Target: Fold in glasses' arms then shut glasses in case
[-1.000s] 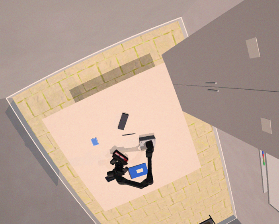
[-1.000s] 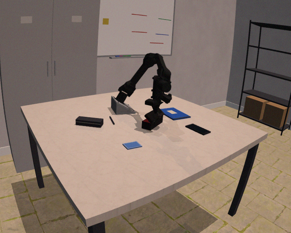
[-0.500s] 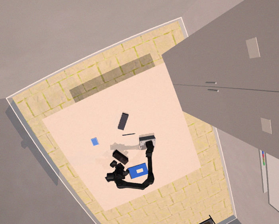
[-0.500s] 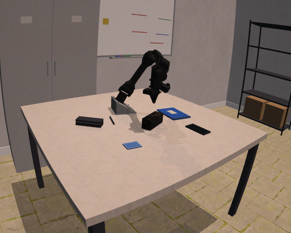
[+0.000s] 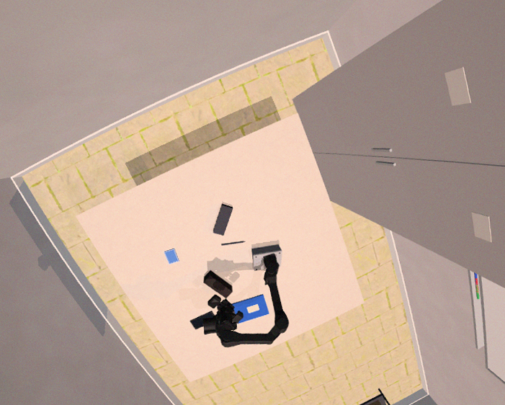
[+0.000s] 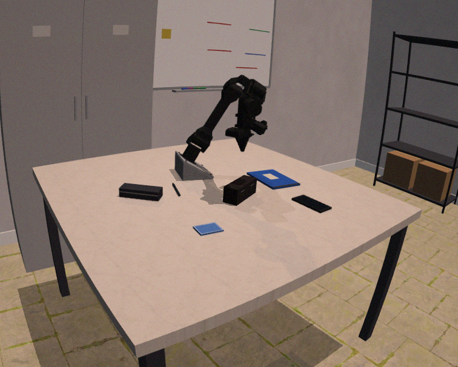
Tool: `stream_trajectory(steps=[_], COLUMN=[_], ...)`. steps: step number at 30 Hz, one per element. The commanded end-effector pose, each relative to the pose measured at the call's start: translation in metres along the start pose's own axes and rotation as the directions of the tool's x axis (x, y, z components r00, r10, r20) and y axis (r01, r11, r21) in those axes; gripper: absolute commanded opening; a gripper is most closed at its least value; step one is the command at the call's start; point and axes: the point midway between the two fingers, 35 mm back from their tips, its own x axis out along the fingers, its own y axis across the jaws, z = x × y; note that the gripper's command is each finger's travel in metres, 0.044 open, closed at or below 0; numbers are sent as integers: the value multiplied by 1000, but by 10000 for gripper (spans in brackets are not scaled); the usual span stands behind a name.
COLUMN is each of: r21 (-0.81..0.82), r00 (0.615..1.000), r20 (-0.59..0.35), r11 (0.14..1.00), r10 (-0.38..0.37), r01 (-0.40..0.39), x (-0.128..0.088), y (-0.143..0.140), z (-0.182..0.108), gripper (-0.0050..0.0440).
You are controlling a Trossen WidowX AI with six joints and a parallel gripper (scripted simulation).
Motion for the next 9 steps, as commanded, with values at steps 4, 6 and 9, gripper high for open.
stream_trajectory(steps=[4, 6, 9], r21=[-2, -2, -2], r00=[1000, 1000, 1000], r20=[1, 2, 2], r11=[1000, 1000, 1000], r10=[-3, -2, -2], r01=[3, 2, 2], x=[25, 32, 33], y=[61, 71, 72], z=[-44, -54, -55], gripper=[0, 0, 0])
